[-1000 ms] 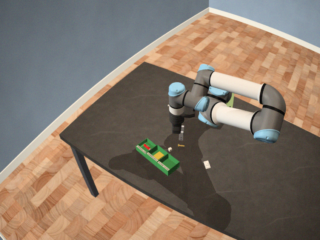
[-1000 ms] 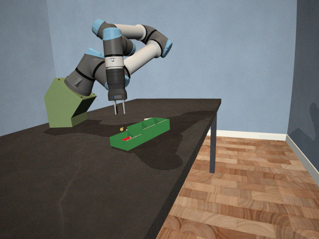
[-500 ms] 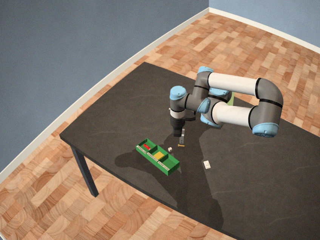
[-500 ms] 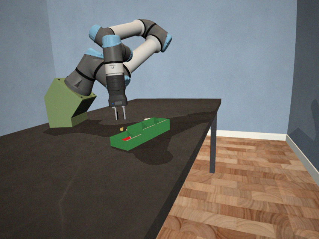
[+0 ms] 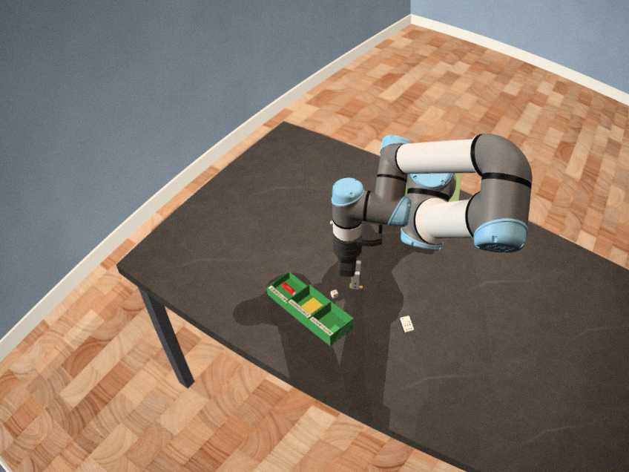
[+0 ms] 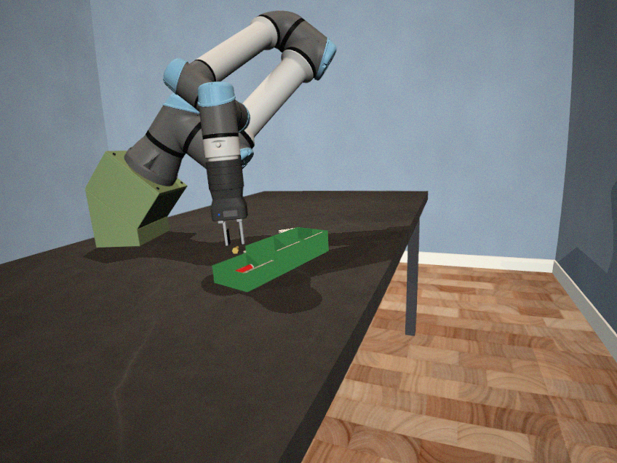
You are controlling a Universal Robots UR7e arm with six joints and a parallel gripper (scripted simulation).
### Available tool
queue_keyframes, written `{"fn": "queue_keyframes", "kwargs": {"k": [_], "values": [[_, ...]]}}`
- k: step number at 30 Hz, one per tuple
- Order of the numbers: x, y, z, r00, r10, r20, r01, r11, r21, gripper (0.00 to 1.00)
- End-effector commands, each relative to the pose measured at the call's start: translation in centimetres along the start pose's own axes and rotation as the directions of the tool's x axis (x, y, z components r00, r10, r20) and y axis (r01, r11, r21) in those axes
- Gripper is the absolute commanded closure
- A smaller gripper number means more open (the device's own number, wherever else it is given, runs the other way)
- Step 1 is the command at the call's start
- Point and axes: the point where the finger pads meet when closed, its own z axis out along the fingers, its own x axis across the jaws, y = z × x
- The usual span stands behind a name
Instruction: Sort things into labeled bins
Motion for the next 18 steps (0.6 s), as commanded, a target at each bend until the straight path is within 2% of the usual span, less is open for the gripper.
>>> {"fn": "queue_keyframes", "kwargs": {"k": [1,18], "values": [[0.08,0.40,0.59,1.000,0.000,0.018,0.000,1.000,0.001,0.38],[0.03,-0.03,0.86,1.000,0.000,0.018,0.000,1.000,0.001,0.38]]}}
